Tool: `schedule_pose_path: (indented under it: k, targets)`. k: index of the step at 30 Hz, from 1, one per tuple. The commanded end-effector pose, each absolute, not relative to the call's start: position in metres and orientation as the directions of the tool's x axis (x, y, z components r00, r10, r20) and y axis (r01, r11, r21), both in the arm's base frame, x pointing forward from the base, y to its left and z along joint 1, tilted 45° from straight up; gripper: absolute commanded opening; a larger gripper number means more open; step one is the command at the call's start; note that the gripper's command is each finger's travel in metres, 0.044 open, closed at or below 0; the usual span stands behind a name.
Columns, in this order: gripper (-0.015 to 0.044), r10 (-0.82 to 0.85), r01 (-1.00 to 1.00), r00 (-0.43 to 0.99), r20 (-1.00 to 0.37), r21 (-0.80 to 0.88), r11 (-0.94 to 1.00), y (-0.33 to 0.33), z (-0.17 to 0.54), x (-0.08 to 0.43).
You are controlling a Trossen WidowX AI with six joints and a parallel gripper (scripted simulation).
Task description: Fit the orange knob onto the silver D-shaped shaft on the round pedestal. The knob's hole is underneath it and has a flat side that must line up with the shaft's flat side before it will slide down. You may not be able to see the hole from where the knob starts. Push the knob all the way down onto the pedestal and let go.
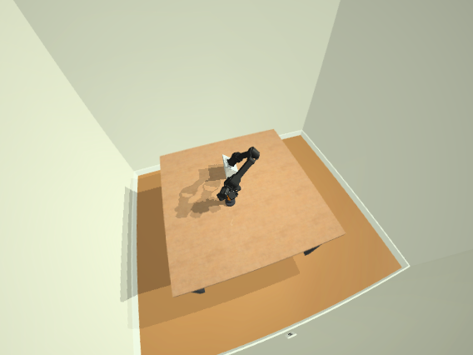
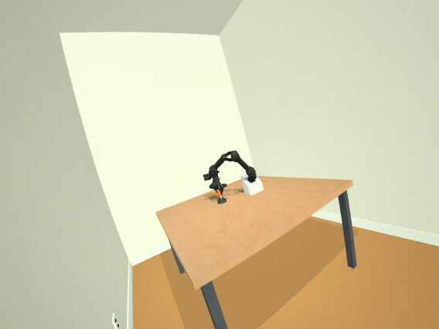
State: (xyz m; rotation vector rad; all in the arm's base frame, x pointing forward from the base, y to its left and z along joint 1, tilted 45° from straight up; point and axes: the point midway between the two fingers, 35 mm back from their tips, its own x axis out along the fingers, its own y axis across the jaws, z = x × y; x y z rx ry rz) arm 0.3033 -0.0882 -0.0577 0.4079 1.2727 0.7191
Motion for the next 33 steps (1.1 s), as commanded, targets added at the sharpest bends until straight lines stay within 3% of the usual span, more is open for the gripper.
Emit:
schedule_pose_path:
  k: [1, 4, 28, 33]
  targets:
    - [0.0, 0.685, -0.352, 0.12, -0.719, 0.614, 0.706, -0.0893, -0.0572, 0.3034]
    - [0.0, 0.685, -0.429, 0.12, -0.719, 0.585, 0.689, -0.0882, -0.0585, 0.3031]
    - [0.0, 0.685, -0.429, 0.12, -0.719, 0.585, 0.689, -0.0888, -0.0565, 0.3034]
    - [0.0, 0.685, -0.54, 0.12, -0.719, 0.532, 0.652, -0.0886, -0.0569, 0.3032]
